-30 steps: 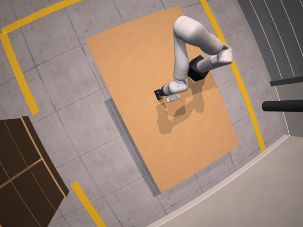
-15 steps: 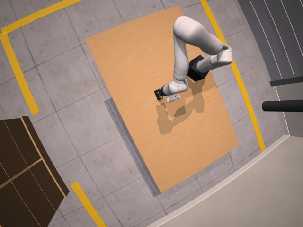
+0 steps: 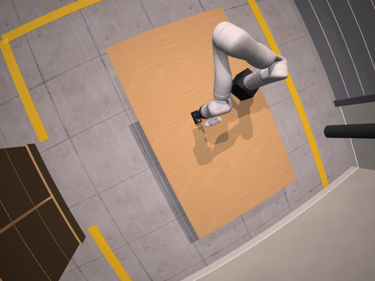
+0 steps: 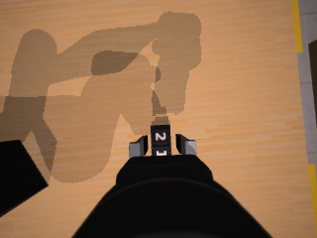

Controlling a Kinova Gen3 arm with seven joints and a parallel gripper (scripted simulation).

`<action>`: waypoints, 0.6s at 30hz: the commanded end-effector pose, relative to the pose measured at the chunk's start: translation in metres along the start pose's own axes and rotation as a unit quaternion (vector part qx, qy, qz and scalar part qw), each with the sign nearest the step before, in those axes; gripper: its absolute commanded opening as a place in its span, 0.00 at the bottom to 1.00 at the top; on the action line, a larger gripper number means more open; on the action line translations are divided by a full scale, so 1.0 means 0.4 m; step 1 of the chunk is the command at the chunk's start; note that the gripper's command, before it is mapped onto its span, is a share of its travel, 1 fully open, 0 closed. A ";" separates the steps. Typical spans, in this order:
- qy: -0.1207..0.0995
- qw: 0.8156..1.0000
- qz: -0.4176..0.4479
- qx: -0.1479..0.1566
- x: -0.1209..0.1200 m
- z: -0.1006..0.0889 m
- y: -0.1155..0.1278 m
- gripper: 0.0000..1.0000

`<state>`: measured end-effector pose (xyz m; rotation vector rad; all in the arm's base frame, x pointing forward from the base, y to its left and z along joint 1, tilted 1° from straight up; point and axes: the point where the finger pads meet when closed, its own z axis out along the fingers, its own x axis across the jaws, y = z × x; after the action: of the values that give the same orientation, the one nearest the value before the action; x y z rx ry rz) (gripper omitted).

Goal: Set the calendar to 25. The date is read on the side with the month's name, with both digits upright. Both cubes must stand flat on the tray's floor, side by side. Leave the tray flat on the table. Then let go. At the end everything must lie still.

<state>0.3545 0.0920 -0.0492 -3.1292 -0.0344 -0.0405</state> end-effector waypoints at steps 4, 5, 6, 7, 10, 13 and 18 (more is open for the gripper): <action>-0.002 1.000 -0.001 0.001 -0.004 0.022 -0.003 0.90; -0.002 1.000 -0.001 0.001 -0.004 0.026 -0.003 0.90; -0.002 1.000 -0.001 0.001 -0.004 0.030 -0.003 0.90; -0.002 1.000 -0.001 0.001 -0.004 0.034 -0.003 0.90; -0.002 1.000 -0.001 0.001 -0.004 0.042 -0.003 0.90; -0.002 1.000 -0.001 0.001 -0.004 0.050 -0.003 0.90; -0.002 1.000 -0.001 0.001 -0.004 0.068 -0.003 0.90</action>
<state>0.3559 0.0918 -0.0729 -3.1298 -0.0339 -0.0432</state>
